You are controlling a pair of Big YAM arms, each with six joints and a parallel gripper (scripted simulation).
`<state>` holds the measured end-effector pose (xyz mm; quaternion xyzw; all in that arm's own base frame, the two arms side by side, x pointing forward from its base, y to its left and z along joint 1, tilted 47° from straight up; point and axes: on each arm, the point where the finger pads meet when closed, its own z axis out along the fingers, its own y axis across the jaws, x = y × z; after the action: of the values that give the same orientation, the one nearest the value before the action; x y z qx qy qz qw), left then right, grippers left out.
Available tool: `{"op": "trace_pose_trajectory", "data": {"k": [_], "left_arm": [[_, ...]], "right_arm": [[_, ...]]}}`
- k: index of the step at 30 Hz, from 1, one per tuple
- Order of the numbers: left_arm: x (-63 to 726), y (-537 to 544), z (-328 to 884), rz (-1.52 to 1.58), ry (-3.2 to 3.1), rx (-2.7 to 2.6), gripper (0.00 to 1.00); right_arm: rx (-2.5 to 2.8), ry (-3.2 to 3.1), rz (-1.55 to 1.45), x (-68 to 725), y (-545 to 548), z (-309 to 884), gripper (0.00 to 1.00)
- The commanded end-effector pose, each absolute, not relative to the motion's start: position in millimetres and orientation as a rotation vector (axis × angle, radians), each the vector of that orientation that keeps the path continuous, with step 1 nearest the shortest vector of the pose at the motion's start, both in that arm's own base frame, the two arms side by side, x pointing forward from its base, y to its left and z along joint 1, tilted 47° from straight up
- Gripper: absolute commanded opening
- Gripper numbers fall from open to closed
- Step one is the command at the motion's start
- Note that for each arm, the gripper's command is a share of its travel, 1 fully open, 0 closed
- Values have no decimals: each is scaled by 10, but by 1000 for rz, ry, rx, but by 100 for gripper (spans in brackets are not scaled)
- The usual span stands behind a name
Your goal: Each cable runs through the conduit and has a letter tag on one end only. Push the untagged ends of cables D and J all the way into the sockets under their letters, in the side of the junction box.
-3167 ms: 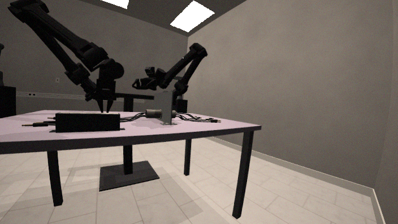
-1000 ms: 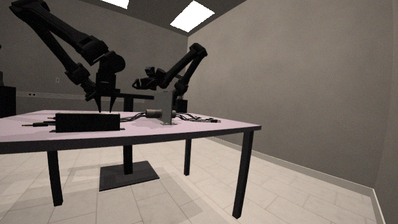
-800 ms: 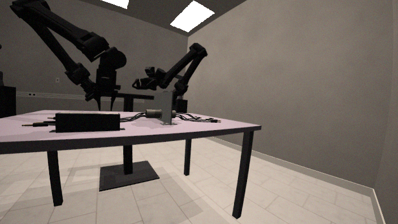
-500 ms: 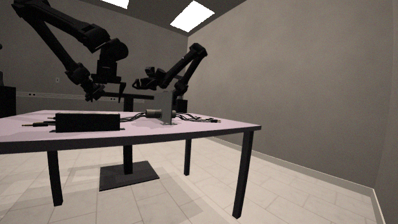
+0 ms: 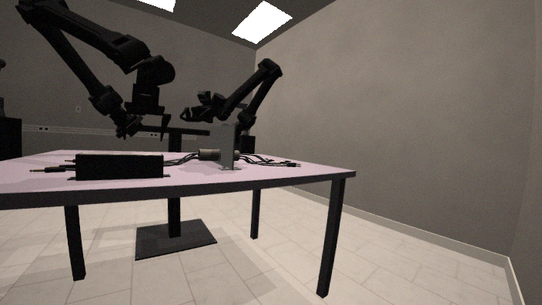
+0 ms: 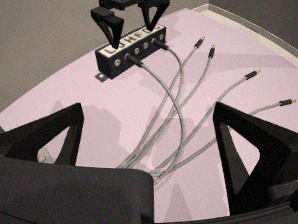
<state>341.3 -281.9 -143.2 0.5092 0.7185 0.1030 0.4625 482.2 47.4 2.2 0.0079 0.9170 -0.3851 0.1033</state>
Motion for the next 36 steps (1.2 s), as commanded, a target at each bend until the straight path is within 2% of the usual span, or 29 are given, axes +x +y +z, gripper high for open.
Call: {"op": "trace_pose_trajectory", "data": {"k": [1, 10, 36], "left_arm": [[3383, -2875, -1425, 254, 1742, 1272, 100], [3383, -2875, -1425, 254, 1742, 1272, 100], [3383, -2875, -1425, 254, 1742, 1272, 100]], "right_arm": [[-62, 2673, -1112, 4842, 616, 136, 100], [-357, 2367, -1032, 4847, 768, 648, 100], [-346, 2153, -918, 4871, 784, 1016, 100]]}}
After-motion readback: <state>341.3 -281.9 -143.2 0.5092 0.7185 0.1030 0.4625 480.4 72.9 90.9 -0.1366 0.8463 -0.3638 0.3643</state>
